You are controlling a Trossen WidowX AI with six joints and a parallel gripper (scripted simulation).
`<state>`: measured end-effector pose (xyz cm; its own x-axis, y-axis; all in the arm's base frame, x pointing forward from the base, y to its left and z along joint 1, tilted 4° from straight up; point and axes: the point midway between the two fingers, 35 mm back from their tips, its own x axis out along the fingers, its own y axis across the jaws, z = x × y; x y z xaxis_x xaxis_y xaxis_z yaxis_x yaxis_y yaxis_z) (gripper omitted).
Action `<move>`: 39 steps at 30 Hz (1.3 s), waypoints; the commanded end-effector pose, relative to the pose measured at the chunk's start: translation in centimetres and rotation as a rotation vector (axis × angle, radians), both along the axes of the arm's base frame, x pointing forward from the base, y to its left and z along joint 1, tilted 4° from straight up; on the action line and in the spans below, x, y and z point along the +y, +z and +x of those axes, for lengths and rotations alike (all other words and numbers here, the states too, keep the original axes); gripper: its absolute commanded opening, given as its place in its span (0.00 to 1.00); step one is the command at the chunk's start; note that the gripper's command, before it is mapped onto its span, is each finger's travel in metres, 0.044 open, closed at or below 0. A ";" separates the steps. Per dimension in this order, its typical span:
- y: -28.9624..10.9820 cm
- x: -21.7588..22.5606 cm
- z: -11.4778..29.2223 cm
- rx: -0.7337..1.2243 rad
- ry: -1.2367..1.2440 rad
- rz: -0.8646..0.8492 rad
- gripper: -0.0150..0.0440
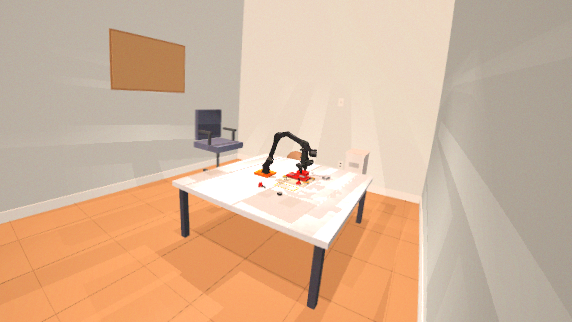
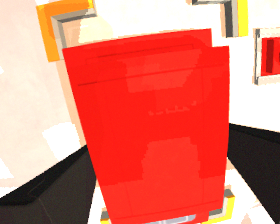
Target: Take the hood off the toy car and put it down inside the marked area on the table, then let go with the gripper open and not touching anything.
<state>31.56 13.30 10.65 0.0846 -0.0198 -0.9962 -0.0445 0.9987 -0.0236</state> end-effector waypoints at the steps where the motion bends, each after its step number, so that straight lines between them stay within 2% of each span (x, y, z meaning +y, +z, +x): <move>1: 1.3 0.1 0.1 -0.015 -0.003 0.007 0.25; 10: 4.5 0.2 -0.2 -0.015 -0.003 0.007 0.25; 15: 3.7 -0.1 -0.1 -0.003 0.000 0.002 0.25; 39: 4.4 -11.3 1.5 -0.006 -0.001 -0.003 0.25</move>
<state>33.37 3.48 14.76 0.0861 -0.0271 -0.9959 -0.0415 0.9987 -0.0308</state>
